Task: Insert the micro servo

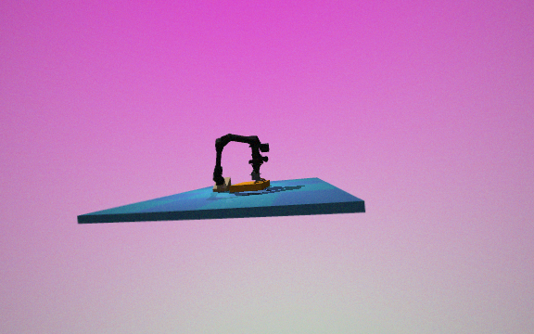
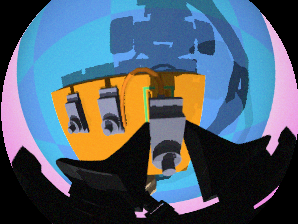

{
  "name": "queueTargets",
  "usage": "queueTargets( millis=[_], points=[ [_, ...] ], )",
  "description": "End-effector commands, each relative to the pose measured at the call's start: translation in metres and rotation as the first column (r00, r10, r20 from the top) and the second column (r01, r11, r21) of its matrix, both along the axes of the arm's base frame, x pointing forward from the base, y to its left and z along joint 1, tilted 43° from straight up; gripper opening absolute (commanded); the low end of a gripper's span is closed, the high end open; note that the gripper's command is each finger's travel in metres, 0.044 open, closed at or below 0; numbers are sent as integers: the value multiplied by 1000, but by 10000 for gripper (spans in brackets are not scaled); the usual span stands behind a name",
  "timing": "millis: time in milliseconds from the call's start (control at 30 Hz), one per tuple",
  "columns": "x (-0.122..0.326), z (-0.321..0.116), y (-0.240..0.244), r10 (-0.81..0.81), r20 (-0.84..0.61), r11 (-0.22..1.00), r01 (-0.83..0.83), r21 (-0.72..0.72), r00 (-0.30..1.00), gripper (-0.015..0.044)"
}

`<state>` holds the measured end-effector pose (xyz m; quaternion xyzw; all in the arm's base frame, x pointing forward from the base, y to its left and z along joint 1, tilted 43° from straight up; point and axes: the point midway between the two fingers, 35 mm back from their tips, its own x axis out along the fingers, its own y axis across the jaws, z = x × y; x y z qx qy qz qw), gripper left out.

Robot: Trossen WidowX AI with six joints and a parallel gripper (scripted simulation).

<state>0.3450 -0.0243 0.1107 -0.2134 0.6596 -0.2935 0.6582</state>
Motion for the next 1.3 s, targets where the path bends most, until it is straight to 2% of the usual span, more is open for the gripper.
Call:
queueTargets(
  millis=[0,1267],
  points=[
    [1,-3,-2,9,-2,1000,-9,-3,1000,0],
    [0,-29,-27,9,-1,1000,-9,-5,1000,0]
  ],
)
